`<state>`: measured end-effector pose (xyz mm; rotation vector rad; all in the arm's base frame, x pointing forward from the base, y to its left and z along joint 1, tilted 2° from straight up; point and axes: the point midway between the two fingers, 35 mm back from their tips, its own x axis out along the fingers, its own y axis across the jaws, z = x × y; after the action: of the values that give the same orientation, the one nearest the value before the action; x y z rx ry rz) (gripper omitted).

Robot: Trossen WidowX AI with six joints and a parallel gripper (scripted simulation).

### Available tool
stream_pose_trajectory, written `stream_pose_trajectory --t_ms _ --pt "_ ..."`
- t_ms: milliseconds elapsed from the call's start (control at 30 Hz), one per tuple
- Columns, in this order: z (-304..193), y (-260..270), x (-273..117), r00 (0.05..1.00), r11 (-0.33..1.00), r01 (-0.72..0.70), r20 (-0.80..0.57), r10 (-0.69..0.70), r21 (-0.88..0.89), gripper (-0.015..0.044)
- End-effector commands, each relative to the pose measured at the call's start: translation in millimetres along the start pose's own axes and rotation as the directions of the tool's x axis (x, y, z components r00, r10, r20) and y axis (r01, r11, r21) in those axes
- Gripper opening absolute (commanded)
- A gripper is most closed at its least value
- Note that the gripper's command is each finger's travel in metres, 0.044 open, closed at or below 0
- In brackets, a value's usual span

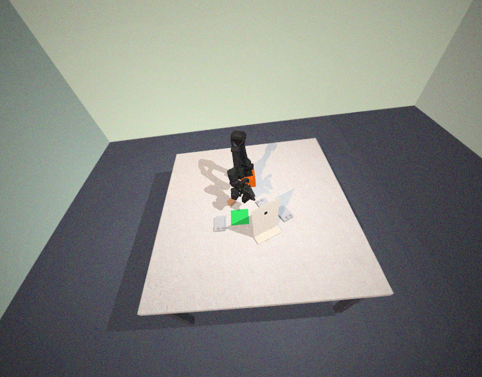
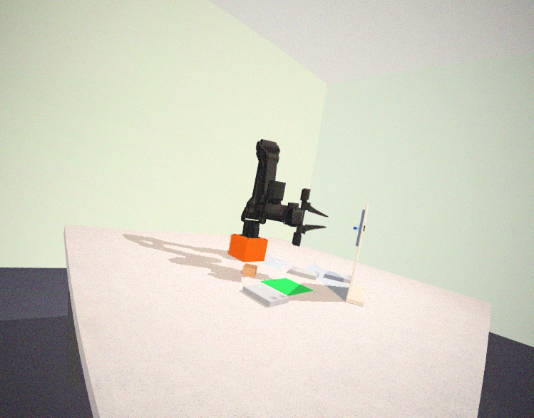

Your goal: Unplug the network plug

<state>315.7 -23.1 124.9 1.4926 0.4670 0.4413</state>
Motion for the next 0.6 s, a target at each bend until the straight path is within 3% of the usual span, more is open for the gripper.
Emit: stream_pose_trajectory --t_ms 0,567 --pt "6 0 20 1.000 1.000 -0.002 0.000 0.002 0.004 0.0156" --pt "14 0 54 1.000 1.000 -0.004 -0.002 0.004 0.003 0.0156"
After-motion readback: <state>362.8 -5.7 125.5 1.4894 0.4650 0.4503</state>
